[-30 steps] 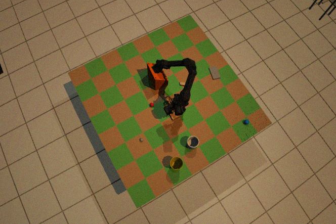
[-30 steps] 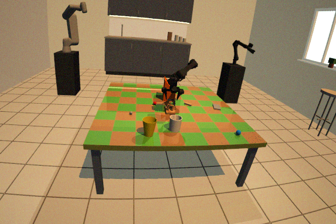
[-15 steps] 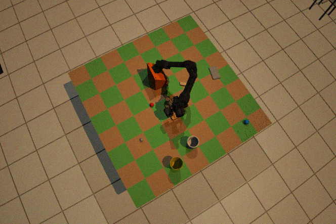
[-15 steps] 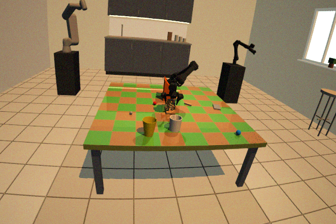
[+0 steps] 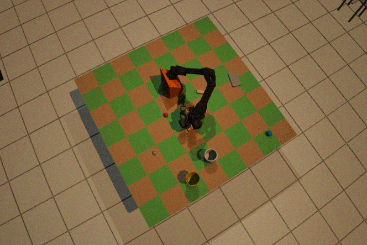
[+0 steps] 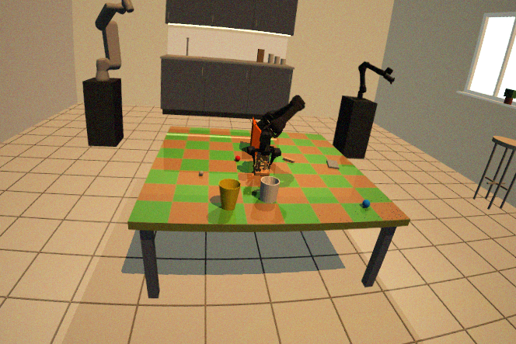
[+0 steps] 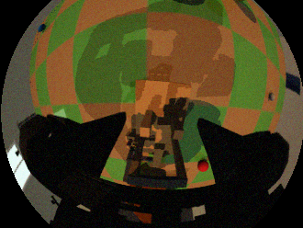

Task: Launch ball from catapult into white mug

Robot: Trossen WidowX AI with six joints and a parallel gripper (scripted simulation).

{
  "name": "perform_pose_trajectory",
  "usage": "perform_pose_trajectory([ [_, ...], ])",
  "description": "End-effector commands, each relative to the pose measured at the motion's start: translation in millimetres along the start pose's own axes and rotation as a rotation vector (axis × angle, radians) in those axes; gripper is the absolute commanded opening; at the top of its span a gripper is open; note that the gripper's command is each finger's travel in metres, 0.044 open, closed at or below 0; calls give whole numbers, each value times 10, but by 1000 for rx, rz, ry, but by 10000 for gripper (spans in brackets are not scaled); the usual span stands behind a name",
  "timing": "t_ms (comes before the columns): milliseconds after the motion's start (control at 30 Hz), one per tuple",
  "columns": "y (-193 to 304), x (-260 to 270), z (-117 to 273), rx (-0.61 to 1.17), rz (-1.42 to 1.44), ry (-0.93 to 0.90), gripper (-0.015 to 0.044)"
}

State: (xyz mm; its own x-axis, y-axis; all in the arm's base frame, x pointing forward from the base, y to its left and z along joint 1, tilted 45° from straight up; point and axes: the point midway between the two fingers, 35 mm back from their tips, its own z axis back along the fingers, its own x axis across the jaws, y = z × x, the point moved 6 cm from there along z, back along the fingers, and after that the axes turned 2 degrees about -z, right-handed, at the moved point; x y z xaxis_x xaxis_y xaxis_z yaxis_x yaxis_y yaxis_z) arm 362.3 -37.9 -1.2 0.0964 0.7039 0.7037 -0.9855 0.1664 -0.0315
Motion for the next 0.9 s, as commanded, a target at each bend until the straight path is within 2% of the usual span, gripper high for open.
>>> perform_pose_trajectory([
  [0, 7, -1, -68, 1, -6, -4, 440],
  [333, 16, 3, -204, 1, -6, -5, 440],
  [700, 10, 5, -173, 1, 0, -2, 151],
  [867, 10, 5, -173, 1, 0, -2, 118],
])
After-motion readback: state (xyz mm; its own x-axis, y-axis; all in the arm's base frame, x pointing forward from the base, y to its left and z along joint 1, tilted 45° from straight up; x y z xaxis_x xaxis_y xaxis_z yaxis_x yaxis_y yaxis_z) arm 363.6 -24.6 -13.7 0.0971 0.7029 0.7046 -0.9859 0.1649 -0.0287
